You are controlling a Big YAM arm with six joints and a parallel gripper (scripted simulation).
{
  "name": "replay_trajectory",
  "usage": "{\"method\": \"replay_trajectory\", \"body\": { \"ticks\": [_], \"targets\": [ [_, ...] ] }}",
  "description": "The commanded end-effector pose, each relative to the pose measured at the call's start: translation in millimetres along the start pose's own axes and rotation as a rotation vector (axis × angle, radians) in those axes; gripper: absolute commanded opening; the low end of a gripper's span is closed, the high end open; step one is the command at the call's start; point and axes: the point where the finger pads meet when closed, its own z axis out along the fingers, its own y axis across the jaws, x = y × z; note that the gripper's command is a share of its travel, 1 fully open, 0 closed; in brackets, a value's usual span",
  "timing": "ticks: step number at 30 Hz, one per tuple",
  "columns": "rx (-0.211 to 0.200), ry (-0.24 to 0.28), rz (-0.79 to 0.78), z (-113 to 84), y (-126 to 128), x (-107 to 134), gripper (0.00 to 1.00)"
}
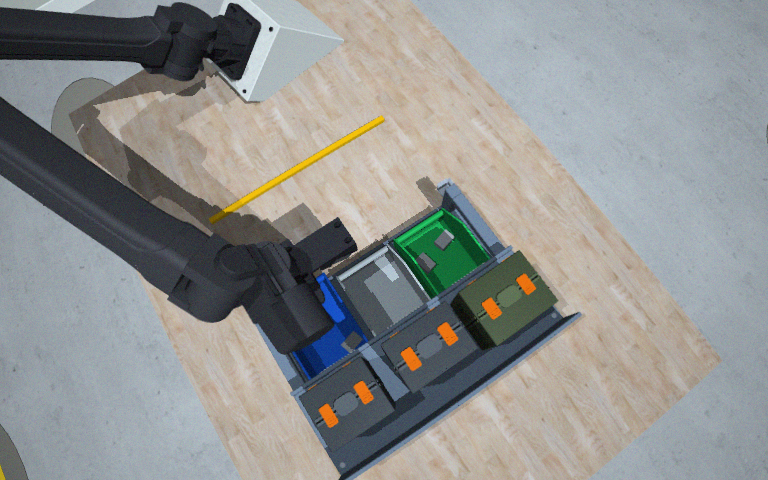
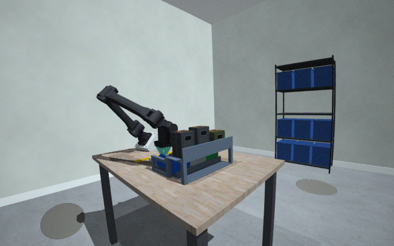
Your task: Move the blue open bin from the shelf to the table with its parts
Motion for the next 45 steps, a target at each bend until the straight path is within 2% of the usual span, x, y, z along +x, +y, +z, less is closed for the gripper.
{"method": "replay_trajectory", "body": {
  "ticks": [1,5,6,8,22,23,24,37,39,40,41,45],
  "targets": [
    [0.075,-0.002,0.029,-30.3,-12.0,1.4,0.00],
    [0.069,-0.002,0.023,-26.6,-5.6,-1.6,0.00],
    [0.099,-0.004,0.051,-37.5,-20.3,7.6,0.00],
    [0.069,-0.002,0.023,-26.3,-1.6,-1.7,0.00],
    [0.068,-0.002,0.023,-24.4,23.3,-1.8,0.00],
    [0.094,-0.004,0.048,-33.7,11.5,6.2,0.00],
    [0.068,-0.002,0.023,-23.9,28.6,-1.8,0.00],
    [0.066,-0.002,0.023,-20.9,67.7,-2.0,0.00],
    [0.066,-0.002,0.023,-20.9,67.7,-2.0,0.00],
    [0.092,-0.003,0.048,-30.0,56.1,5.8,0.00],
    [0.065,-0.002,0.023,-20.5,73.9,-2.0,0.00],
    [0.065,-0.002,0.023,-19.6,85.9,-2.1,0.00]
  ]
}}
